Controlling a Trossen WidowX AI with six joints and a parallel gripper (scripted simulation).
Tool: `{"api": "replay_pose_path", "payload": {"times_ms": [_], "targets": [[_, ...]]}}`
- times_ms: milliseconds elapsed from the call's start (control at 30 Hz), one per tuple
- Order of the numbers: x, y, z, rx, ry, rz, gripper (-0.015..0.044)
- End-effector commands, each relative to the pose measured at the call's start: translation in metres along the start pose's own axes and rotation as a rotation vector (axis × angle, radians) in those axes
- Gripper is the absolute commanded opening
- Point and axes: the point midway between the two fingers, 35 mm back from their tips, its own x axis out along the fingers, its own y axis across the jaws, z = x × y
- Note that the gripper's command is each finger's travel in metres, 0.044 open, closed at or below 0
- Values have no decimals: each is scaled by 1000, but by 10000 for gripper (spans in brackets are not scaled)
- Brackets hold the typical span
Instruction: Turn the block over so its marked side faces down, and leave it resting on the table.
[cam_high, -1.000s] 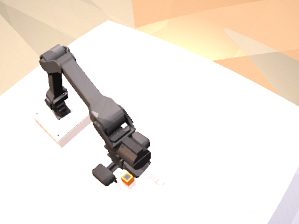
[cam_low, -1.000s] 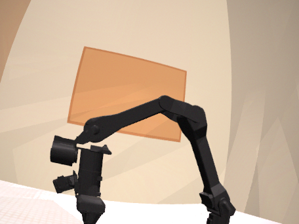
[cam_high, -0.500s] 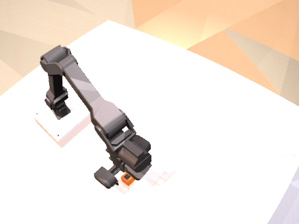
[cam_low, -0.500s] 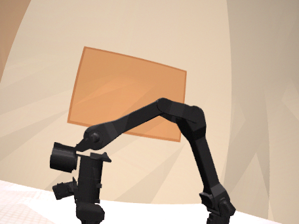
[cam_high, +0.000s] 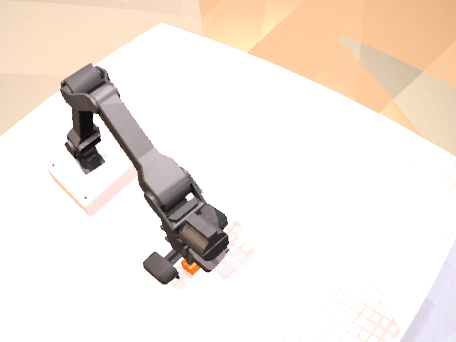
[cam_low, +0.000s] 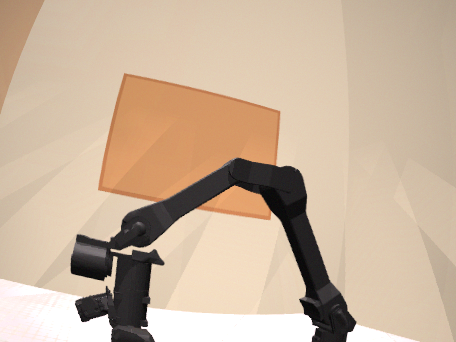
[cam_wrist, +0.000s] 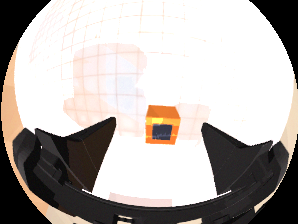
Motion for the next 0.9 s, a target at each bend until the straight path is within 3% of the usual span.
{"api": "replay_pose_path", "payload": {"times_ms": [0,33,433,867], "targets": [[9,-1,-3,-2,14,-5,440],[9,-1,-3,-2,14,-5,440],[9,-1,-3,-2,14,-5,125],[9,-1,-3,-2,14,-5,38]]}}
